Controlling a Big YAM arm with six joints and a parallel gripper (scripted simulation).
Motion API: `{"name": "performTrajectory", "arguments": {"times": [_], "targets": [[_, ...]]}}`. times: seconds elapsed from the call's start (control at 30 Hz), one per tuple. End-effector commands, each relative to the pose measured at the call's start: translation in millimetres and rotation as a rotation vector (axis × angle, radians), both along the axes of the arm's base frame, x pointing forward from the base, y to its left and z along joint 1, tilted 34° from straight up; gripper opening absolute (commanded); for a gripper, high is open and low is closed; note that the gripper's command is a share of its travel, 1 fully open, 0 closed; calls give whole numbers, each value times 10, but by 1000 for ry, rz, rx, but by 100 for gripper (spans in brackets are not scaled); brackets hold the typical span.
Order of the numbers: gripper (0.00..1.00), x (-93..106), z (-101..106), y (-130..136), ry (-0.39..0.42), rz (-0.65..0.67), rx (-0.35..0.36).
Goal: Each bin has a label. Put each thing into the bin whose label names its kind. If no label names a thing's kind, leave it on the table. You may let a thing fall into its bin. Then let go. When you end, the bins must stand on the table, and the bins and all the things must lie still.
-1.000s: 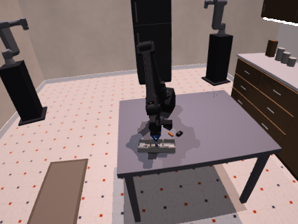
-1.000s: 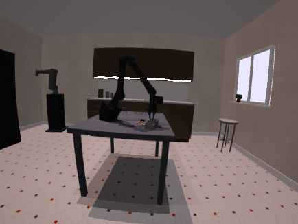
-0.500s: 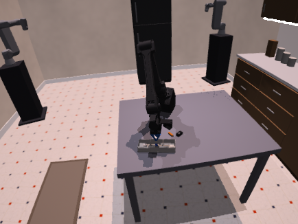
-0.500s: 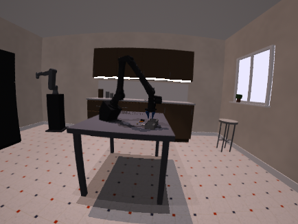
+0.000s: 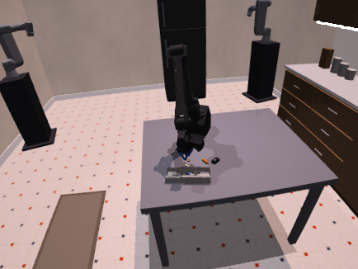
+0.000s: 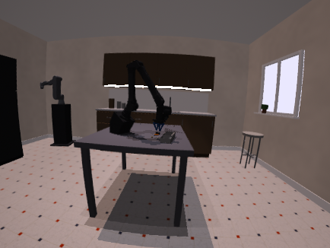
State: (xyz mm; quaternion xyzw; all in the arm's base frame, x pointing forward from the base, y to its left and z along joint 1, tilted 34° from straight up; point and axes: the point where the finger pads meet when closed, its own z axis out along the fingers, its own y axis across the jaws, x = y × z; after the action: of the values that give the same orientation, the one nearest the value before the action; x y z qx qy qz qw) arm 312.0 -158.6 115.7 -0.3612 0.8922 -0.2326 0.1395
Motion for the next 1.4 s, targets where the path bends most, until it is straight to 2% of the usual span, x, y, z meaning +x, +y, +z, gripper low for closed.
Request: {"name": "performTrajectory", "arguments": {"times": [0.0, 0.3, 0.37, 0.4, 0.67, 0.77, 0.83, 0.93, 1.1, 1.3, 1.37], "targets": [[39, 89, 147, 14, -78, -127, 55], [39, 90, 149, 11, -149, -336, 164], [39, 90, 149, 11, -149, -336, 164], [39, 90, 149, 11, -171, -394, 194], [39, 99, 158, 2, -235, -575, 290], [39, 190, 291, -41, -263, -638, 327], [39, 126, 184, -21, -271, -682, 351], [39, 118, 186, -44, -281, -703, 362], [39, 131, 150, -51, -334, -835, 433], [39, 229, 288, -103, -401, -950, 488], [39, 197, 235, -91, -421, -990, 503]]}}
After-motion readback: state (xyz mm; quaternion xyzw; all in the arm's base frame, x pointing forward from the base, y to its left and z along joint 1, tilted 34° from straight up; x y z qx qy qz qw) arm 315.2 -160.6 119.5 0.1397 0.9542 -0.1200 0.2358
